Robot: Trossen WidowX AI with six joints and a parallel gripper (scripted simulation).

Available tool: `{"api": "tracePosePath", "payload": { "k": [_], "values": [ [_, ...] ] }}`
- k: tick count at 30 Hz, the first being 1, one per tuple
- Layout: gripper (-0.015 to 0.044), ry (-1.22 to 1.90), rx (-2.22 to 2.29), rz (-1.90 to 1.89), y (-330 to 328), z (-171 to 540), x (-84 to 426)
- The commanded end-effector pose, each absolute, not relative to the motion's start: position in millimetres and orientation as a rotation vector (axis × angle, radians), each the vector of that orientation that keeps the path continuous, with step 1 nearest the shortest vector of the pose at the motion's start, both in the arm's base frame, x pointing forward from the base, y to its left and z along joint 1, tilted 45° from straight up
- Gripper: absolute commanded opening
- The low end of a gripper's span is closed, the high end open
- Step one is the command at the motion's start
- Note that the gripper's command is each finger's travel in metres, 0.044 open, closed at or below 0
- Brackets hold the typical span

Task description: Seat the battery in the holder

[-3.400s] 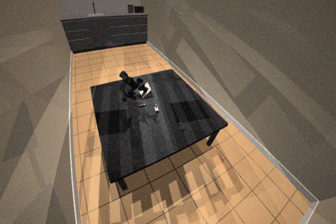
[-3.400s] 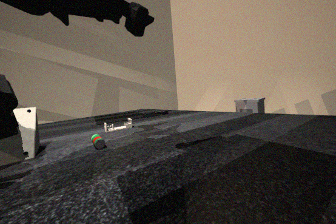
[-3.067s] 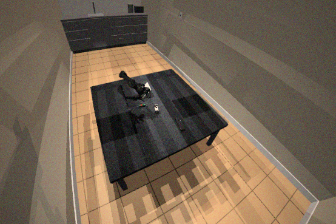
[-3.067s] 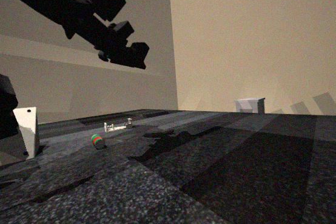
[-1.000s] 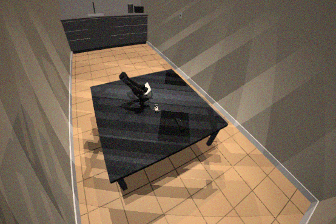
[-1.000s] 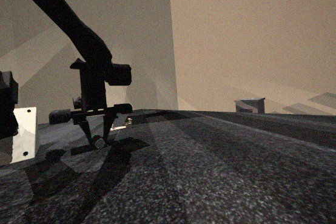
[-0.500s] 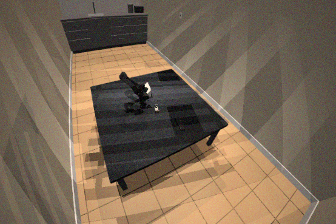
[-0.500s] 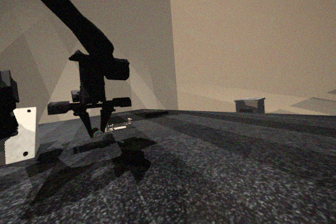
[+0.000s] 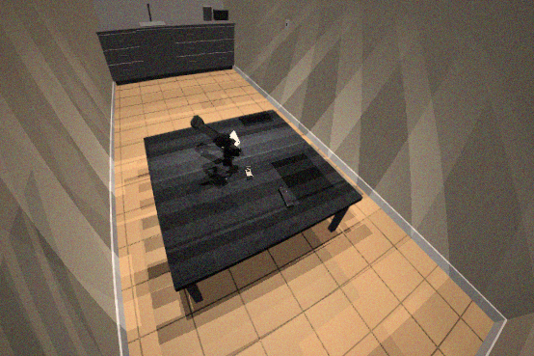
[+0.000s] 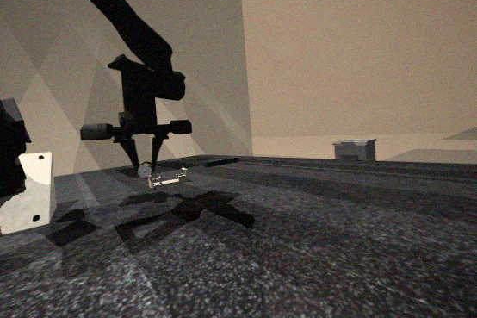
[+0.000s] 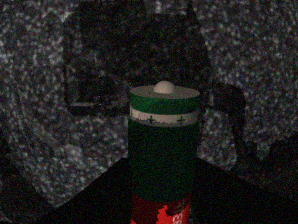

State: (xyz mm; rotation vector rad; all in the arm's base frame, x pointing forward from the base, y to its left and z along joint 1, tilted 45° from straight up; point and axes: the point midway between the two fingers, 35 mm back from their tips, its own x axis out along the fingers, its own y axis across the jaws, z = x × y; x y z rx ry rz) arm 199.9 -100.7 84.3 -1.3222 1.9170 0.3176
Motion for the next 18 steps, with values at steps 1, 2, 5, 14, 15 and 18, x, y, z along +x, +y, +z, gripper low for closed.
{"api": "tracePosePath", "payload": {
  "k": [1,2,5,14,15,18],
  "values": [
    [0.0079,1.902,-1.225,0.184,-94,81,214],
    [0.0079,1.896,-1.197,0.144,-92,79,218],
    [0.0079,1.876,-1.114,0.028,-87,75,229],
    [0.0079,1.787,-0.857,-0.307,-68,60,261],
    [0.0079,1.774,-0.828,-0.342,-66,58,264],
    [0.0079,1.734,-0.74,-0.448,-59,51,274]
  ]
}}
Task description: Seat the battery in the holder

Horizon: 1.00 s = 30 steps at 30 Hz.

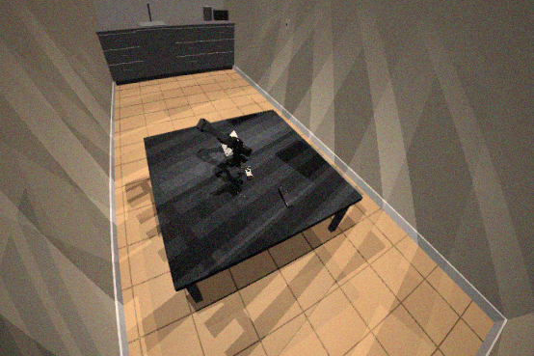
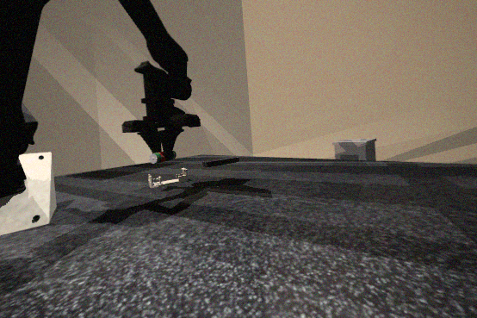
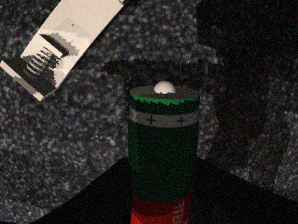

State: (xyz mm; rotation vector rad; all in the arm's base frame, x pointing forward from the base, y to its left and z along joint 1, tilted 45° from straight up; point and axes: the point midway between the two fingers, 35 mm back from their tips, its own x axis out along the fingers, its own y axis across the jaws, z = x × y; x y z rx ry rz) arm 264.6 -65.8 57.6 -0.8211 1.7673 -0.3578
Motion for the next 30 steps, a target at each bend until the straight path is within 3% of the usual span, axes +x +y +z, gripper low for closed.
{"api": "tracePosePath", "payload": {
  "k": [1,15,30],
  "values": [
    [0.0079,1.72,-0.711,-0.482,-56,49,277],
    [0.0079,1.484,-0.316,-0.91,-20,10,313],
    [0.0079,1.403,-0.342,-0.879,-29,-2,315]
  ]
}}
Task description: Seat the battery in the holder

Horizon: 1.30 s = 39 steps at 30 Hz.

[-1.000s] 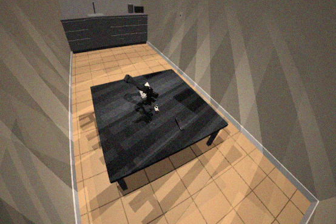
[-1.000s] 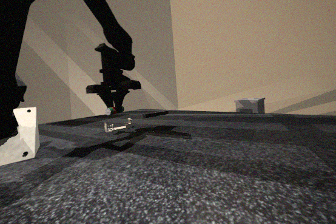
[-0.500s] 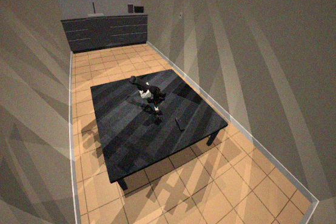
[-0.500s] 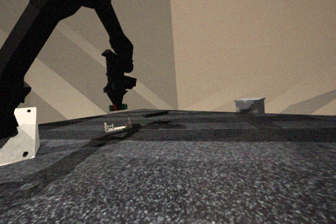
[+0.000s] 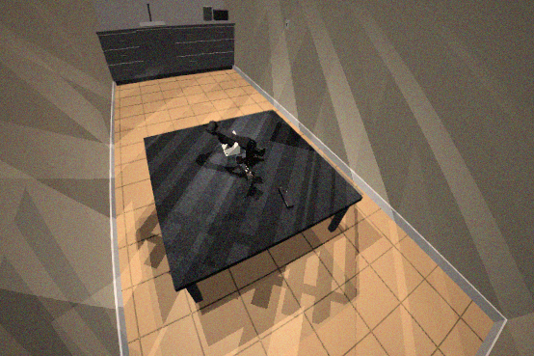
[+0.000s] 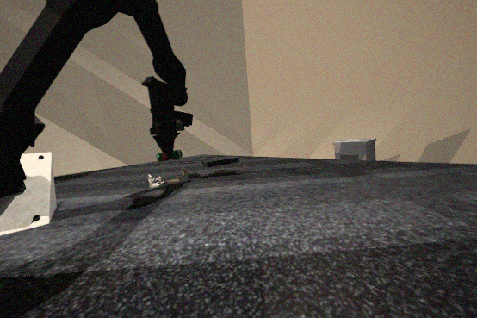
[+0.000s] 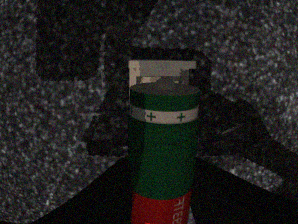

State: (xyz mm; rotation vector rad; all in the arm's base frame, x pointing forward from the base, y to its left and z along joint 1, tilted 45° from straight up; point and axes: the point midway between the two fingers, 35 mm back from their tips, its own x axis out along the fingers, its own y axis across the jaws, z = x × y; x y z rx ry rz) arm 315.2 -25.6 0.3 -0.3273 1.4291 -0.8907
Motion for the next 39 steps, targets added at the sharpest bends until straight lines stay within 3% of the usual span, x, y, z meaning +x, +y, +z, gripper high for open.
{"api": "tracePosePath", "payload": {
  "k": [1,39],
  "values": [
    [0.0079,1.393,-0.347,-0.874,-31,-4,315],
    [0.0079,1.155,-0.441,-0.768,-53,-27,309]
  ]
}}
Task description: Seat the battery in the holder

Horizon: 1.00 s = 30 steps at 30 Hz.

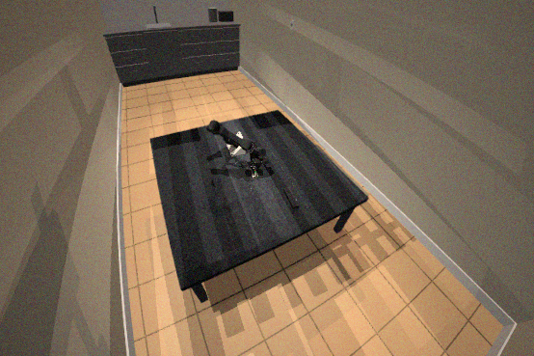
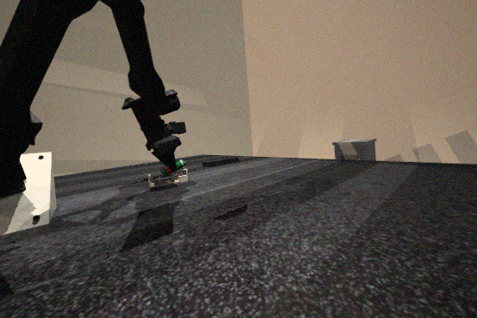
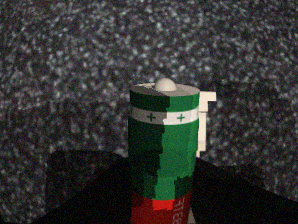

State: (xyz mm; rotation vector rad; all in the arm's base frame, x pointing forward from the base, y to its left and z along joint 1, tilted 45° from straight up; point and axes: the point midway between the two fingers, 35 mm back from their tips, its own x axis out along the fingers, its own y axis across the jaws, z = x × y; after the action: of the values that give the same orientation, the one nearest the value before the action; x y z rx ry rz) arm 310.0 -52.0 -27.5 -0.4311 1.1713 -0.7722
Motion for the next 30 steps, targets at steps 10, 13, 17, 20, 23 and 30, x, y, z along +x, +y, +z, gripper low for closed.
{"api": "tracePosePath", "payload": {
  "k": [10,13,17,20,23,30],
  "values": [
    [0.0079,1.105,-0.459,-0.747,-54.9,-30.2,306.1],
    [0.0079,1.09,-0.465,-0.742,-55.5,-30.7,305.1],
    [0.0079,1.07,-0.472,-0.735,-56.3,-31.2,303.7],
    [0.0079,1.056,-0.477,-0.729,-56.9,-31.4,302.6],
    [0.0079,1.043,-0.481,-0.723,-57.5,-31.4,301.4],
    [0.0079,1.014,-0.49,-0.711,-58.9,-30.9,298.7]
  ]
}}
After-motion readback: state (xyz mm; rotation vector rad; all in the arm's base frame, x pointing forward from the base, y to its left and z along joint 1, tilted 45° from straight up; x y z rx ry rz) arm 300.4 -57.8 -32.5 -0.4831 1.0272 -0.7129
